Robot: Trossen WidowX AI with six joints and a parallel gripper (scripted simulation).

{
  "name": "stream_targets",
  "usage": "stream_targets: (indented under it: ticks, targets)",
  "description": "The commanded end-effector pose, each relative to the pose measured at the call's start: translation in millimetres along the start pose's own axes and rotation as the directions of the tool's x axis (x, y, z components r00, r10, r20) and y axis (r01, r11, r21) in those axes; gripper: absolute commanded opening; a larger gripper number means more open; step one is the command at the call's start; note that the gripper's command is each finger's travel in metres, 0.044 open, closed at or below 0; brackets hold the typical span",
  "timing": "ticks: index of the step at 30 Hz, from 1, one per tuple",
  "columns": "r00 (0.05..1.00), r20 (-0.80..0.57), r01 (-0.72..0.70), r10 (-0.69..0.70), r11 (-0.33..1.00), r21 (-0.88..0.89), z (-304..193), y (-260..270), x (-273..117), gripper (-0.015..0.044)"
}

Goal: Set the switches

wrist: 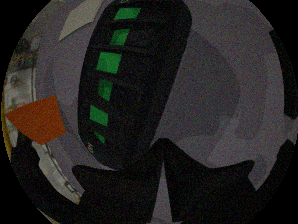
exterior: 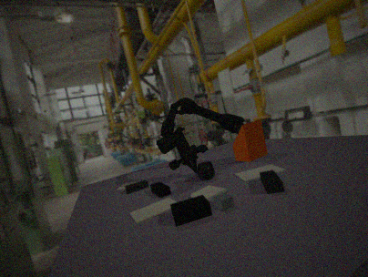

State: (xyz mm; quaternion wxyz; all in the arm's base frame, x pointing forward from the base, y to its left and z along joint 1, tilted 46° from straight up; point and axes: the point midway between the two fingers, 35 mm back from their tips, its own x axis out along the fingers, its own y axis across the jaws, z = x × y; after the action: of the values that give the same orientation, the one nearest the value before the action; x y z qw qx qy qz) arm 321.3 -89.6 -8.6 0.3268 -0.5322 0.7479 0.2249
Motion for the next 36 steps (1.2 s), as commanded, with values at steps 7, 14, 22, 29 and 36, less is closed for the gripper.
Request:
stream_targets:
  ticks: [7,14,22,29,36]
  targets:
    - [1.0,-0.006,-0.031,0.031,0.999,-0.014,1,14,9,0.0]
    - [1.0,0.0,-0.005,0.005,1.0,-0.002,2,-11,-16,0.0]
    - [1.0,-0.003,-0.029,0.029,1.0,-0.012,2,-39,-61,0.0]
    - [0.999,0.018,-0.028,0.027,0.998,0.058,-1,-31,-59,0.0]
    - [0.994,0.106,-0.051,0.015,0.937,0.345,-10,11,-46,0.0]
